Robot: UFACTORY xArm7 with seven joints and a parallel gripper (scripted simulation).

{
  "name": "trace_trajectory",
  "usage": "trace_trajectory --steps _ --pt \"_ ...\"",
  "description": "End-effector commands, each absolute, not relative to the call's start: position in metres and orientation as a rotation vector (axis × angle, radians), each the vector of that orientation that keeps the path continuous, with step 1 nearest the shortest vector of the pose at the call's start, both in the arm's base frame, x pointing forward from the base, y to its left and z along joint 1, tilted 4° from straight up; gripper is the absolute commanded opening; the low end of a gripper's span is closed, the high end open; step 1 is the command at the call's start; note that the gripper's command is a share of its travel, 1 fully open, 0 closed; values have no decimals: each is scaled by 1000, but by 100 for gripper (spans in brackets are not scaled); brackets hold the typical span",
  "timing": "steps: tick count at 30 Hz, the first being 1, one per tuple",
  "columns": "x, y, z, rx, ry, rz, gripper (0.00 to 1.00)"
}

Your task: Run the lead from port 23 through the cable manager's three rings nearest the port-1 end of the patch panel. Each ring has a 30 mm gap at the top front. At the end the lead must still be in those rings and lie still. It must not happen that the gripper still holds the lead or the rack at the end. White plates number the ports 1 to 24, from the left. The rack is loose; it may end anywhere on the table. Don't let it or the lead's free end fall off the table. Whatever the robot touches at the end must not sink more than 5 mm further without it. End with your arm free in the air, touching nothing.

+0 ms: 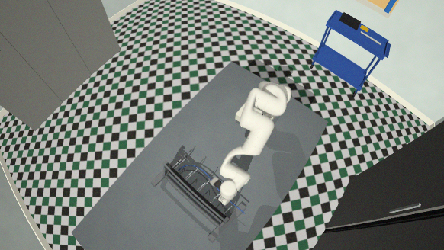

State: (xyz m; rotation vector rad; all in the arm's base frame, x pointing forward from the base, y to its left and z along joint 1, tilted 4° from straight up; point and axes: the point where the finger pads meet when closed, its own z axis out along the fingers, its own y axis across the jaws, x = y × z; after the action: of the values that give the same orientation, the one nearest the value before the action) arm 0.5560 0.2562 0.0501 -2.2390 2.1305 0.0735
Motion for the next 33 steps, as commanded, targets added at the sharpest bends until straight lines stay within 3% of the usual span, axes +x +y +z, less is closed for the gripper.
trace_trajectory --steps 1,33 --pt "558 257 50 -2236 2128 70 0" --pt "569 257 48 -2236 2128 70 0"
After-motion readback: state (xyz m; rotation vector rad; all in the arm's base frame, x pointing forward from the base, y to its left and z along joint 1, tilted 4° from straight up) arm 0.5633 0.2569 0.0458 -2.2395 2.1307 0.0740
